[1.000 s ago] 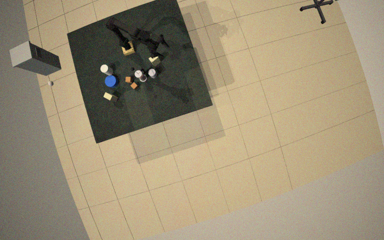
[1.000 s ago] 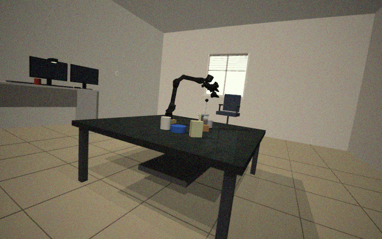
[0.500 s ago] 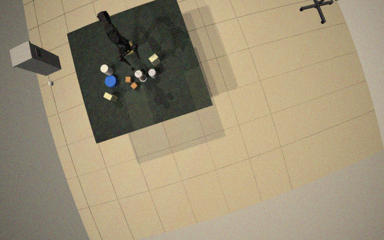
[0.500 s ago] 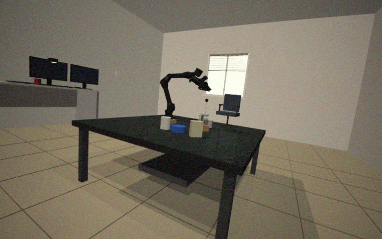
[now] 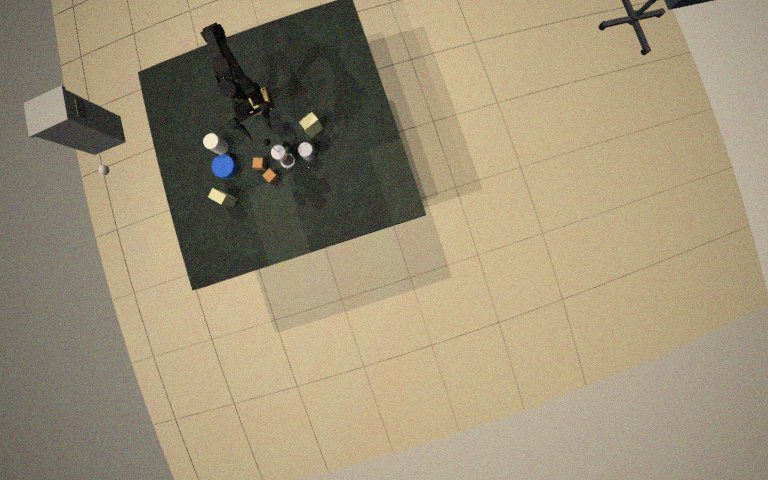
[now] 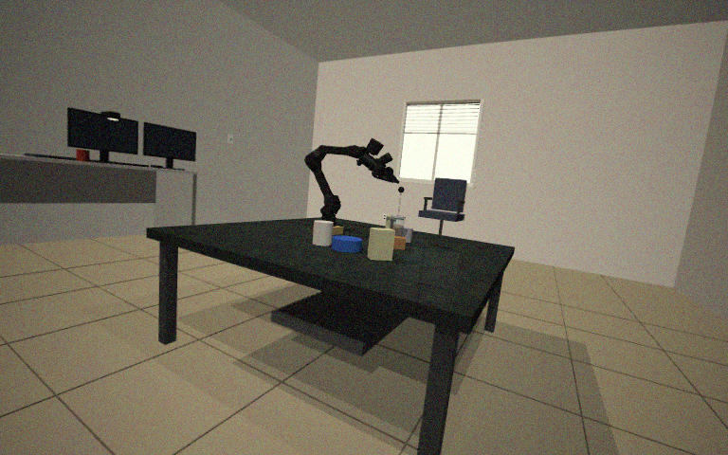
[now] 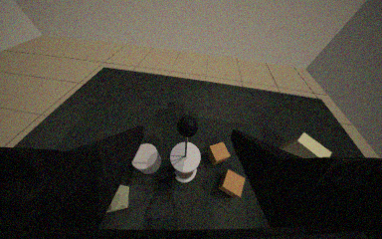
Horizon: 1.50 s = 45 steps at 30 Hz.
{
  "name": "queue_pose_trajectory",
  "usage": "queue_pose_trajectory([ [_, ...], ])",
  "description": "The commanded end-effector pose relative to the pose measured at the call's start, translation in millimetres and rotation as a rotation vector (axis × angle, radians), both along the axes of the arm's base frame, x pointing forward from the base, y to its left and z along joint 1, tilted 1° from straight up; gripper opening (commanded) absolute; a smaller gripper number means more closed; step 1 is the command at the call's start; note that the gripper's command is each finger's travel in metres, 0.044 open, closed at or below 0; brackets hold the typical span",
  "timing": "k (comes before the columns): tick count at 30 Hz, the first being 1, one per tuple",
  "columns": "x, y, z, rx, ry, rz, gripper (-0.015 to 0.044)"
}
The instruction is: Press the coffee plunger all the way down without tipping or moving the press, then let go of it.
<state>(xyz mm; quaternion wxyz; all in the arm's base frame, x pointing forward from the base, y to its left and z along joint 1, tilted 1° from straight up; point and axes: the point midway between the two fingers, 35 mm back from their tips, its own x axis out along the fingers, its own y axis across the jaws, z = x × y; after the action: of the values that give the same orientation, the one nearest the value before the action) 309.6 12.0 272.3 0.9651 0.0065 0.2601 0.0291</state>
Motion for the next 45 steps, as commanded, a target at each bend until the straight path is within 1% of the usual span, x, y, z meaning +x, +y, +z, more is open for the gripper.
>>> queue_pose_trajectory([
  [1, -2, 0, -11, -0.009, -0.010, 0.002, 0.0440],
  [30, 33, 3, -31, -0.008, -0.012, 0.003, 0.0440],
  [42, 33, 3, -31, -0.008, -0.012, 0.003, 0.0125],
  [43, 33, 3, -31, -0.008, -0.012, 0.003, 0.0114],
  [45, 33, 3, -31, -0.008, -0.012, 0.003, 0.0114],
])
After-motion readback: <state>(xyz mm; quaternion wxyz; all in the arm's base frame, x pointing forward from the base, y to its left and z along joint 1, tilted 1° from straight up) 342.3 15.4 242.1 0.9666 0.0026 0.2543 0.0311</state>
